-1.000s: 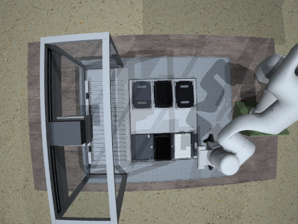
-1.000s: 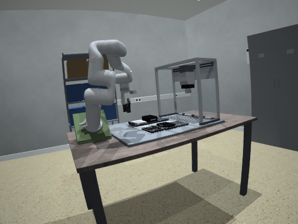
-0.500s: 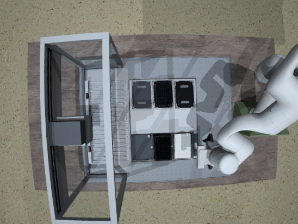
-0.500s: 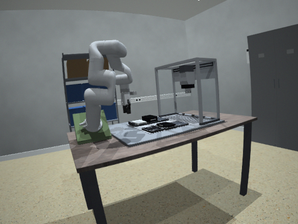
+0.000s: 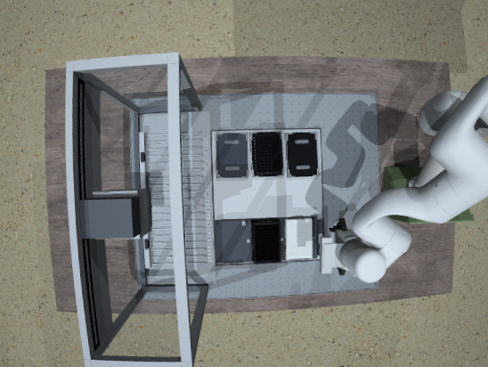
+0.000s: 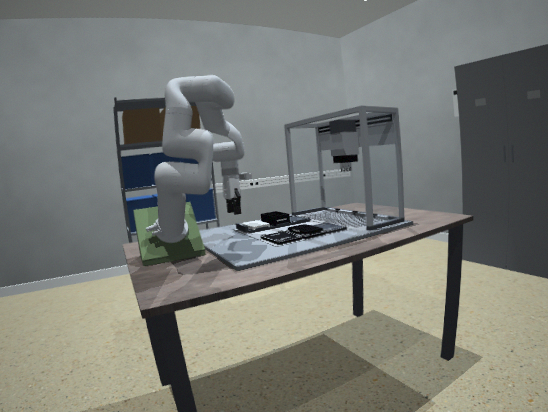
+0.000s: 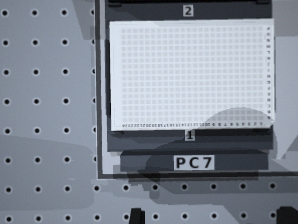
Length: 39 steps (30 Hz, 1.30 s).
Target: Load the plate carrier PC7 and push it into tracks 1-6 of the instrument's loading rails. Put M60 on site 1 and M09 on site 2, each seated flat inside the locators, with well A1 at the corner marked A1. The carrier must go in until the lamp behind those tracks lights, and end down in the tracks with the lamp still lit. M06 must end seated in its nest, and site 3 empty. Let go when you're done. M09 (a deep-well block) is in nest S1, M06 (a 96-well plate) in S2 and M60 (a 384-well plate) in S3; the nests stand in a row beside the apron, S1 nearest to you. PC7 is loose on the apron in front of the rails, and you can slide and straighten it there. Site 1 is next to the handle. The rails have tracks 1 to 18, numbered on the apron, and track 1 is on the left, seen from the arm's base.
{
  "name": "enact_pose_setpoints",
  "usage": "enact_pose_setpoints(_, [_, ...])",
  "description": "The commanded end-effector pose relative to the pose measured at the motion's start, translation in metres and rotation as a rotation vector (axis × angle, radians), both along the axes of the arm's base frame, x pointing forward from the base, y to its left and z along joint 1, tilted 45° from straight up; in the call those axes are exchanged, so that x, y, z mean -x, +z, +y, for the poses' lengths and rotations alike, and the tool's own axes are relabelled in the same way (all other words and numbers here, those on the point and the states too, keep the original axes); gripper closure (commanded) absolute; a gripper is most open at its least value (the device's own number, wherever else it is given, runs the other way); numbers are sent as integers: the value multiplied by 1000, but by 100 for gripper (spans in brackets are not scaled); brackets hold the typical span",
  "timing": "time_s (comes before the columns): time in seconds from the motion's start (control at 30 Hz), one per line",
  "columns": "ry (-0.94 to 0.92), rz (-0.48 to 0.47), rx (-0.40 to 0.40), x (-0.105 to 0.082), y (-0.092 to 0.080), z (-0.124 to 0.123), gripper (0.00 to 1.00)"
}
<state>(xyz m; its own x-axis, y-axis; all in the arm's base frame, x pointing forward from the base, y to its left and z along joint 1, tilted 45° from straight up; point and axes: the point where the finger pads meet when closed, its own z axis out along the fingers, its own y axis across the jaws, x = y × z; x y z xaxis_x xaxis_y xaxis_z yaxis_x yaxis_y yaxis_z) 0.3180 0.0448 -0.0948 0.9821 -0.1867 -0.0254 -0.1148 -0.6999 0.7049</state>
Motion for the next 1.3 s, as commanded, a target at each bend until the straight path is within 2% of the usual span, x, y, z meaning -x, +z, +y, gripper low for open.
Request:
enact_pose_setpoints(0.0, [3, -3, -4, -1, -3, -1, 18])
enact_pose_setpoints(1.07, [3, -3, -3, 7, -38, -35, 18])
enact_pose_setpoints(1.27, [3, -3, -3, 7, -40, -37, 18])
